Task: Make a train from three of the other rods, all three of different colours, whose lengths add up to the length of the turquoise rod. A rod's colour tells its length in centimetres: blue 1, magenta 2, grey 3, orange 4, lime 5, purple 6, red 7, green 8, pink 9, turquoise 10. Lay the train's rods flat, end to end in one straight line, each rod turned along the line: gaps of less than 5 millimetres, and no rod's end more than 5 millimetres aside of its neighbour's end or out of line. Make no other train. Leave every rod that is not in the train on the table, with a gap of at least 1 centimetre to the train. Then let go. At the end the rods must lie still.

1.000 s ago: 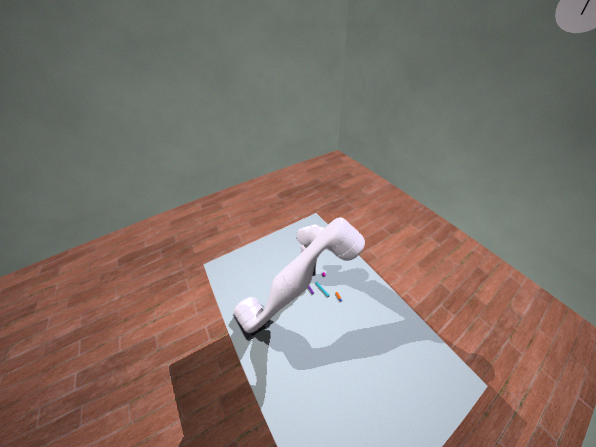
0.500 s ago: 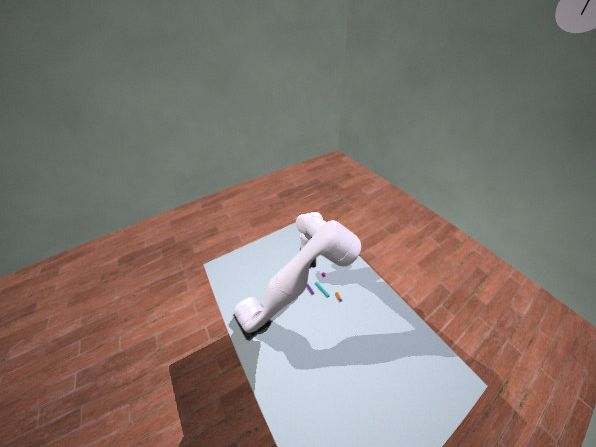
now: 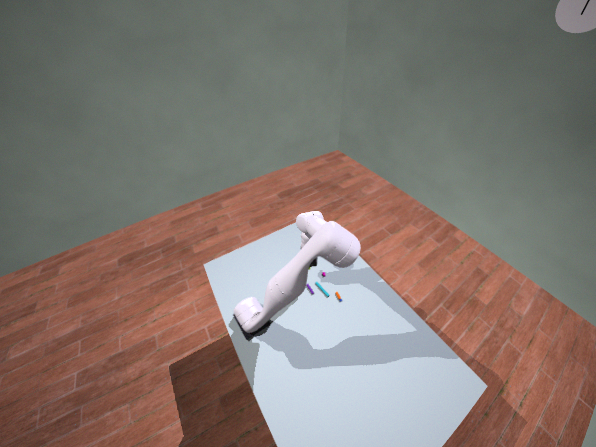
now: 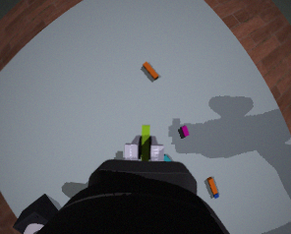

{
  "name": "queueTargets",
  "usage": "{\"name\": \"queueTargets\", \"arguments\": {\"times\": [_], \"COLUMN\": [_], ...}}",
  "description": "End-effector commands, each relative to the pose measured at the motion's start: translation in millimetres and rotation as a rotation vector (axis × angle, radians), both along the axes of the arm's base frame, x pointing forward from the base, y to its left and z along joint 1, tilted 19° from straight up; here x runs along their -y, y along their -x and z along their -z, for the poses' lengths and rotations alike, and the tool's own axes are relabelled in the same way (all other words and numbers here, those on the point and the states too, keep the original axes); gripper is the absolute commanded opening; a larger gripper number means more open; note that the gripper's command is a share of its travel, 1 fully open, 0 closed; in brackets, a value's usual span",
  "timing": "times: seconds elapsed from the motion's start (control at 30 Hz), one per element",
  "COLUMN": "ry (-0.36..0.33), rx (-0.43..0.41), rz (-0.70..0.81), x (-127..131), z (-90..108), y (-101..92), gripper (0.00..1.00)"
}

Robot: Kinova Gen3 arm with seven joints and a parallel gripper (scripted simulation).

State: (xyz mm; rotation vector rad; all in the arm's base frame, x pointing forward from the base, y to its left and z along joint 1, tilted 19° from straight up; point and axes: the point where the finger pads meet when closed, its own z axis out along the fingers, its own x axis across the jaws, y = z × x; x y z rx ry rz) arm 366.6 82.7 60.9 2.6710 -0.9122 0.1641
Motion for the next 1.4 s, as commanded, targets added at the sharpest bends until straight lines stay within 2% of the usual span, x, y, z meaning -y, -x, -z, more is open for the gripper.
{"name": "queueTargets", "arguments": {"times": [0.0,0.33,0.73,0.8,1.13,1.37], "ry": [-0.001,-0.003,-0.004,-0.004,0.002,0.003], "rx": [0.001,-0.021,-0.089,-0.089,-0.136,-0.144], "rz": [-0.003,-0.066,-0.266,-0.266,-0.397,-0.420], "x": [0.6,15.3,71.9,71.9,116.7,125.1], "z": [-1.0,-6.6,-26.9,-26.9,-42.1,-44.9], "y": [-1.3,-12.9,-43.6,-43.6,-57.2,-58.9], "gripper": [0.24,0.24,0.24,0.24,0.24,0.24]}}
